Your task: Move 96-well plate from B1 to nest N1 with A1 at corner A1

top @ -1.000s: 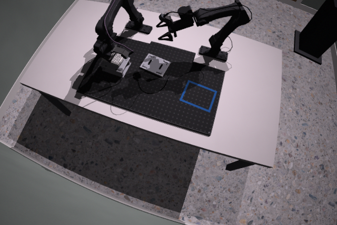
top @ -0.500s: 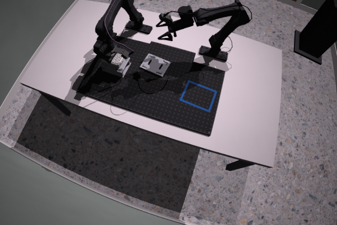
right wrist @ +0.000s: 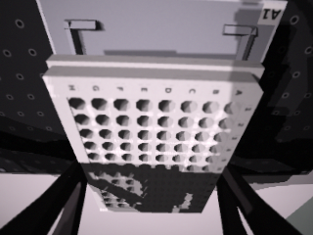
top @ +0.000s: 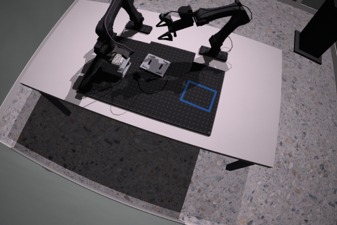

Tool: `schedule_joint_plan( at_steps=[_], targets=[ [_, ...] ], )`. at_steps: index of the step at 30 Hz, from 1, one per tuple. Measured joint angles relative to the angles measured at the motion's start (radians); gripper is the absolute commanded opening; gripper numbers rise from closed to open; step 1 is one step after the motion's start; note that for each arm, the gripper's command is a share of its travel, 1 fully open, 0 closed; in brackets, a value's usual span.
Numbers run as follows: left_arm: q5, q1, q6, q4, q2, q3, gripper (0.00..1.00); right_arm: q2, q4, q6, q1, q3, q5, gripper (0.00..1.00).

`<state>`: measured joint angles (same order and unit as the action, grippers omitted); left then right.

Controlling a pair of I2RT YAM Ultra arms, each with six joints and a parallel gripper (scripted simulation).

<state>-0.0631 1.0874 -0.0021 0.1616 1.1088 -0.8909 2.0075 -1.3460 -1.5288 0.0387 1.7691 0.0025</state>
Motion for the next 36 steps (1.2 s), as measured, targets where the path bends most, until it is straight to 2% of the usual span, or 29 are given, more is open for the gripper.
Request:
schedule_joint_plan(
  at_steps=[30, 32, 36],
  targets=[
    [0.0, 0.0, 0.0, 0.0, 0.0, 0.0, 1.0, -0.012, 0.144, -0.005, 0.0, -0.13, 0.002, 0.79],
    [0.0, 0.0, 0.0, 0.0, 0.0, 0.0, 1.0, -0.013, 0.144, -0.006, 0.0, -0.13, 0.002, 1.0],
    [0.0, 0.0, 0.0, 0.0, 0.0, 0.0, 1.0, -0.014, 0.159, -0.008, 0.0, -0.13, 0.002, 1.0]
  ],
)
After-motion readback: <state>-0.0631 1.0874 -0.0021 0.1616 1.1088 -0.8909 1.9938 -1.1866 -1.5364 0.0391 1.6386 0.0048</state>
